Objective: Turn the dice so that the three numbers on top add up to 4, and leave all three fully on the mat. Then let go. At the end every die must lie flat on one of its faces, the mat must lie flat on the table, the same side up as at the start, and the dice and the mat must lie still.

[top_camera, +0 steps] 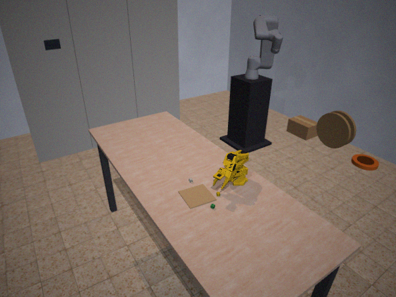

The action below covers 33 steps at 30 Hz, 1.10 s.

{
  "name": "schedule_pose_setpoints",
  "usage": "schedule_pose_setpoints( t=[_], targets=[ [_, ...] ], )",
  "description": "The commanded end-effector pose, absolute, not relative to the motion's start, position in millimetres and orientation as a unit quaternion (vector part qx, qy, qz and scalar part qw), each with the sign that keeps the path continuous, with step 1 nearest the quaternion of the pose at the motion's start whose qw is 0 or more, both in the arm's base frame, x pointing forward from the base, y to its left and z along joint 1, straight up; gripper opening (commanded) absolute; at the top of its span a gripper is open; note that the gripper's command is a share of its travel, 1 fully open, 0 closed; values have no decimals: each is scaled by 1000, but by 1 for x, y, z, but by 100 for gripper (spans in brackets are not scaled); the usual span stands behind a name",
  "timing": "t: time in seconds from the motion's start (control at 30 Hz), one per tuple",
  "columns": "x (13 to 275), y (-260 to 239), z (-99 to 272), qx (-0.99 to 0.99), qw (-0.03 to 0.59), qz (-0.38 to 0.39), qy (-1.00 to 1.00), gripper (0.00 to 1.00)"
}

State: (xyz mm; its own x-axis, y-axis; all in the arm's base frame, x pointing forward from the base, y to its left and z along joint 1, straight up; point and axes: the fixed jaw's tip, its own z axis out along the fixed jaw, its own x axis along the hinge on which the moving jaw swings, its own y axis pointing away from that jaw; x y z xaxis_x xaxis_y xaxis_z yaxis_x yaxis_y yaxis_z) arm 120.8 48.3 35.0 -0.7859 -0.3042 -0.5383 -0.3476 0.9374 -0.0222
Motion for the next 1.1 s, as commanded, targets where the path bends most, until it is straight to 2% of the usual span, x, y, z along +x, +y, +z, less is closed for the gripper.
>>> schedule_pose_setpoints(
  t=[0.0, 0.5, 1.07],
  targets=[
    [121, 49, 37, -172, 282, 42, 943, 25],
    [122, 50, 38, -172, 286, 43, 942, 25],
    [145, 65, 55, -192, 303, 53, 932, 25]
  ],
)
